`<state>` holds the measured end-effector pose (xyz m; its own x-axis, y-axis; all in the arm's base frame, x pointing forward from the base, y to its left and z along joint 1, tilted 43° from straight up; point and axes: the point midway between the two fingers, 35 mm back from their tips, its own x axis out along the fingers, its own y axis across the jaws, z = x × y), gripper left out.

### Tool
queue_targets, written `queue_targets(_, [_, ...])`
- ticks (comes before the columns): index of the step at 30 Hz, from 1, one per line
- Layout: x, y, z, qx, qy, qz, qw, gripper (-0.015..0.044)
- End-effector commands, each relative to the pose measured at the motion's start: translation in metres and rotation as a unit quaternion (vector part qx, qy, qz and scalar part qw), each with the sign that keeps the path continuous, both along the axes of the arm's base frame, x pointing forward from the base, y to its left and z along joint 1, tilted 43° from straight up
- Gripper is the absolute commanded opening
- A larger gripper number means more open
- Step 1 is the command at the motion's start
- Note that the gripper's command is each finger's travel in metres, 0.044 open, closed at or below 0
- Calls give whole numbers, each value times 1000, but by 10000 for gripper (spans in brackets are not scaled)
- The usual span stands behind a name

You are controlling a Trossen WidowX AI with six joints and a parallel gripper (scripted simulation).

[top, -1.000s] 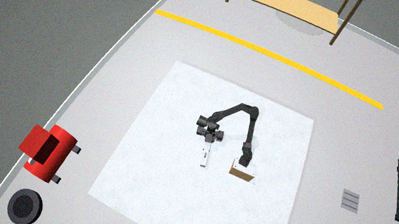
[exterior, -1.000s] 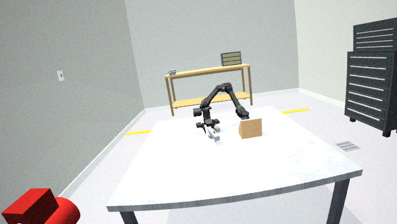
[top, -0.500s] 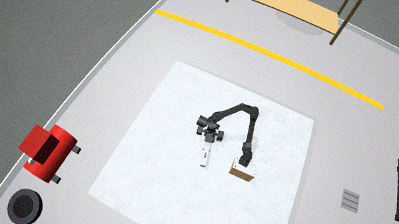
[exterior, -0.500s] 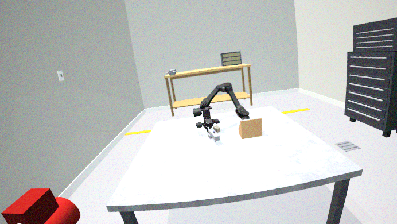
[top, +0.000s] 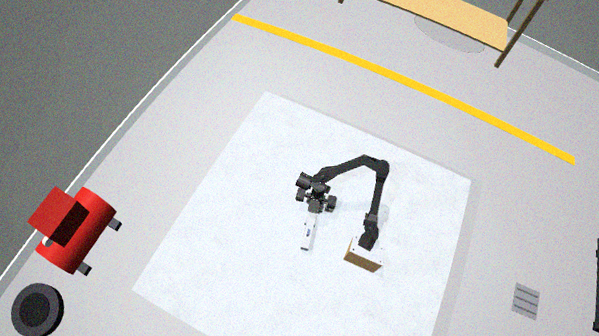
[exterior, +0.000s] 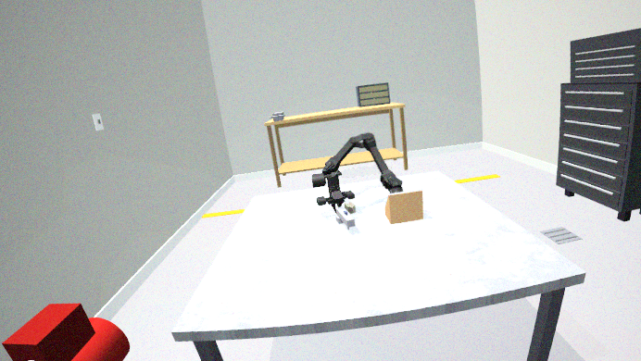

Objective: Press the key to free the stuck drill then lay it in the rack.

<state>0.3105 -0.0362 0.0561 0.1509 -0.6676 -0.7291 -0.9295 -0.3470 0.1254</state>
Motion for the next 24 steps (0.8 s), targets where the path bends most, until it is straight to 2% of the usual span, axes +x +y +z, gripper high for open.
queue_targets(1, [3, -3, 4, -1, 0, 2, 1000, 0])
queue_targets(24, [15, -24, 27, -1, -1, 2, 1000, 0])
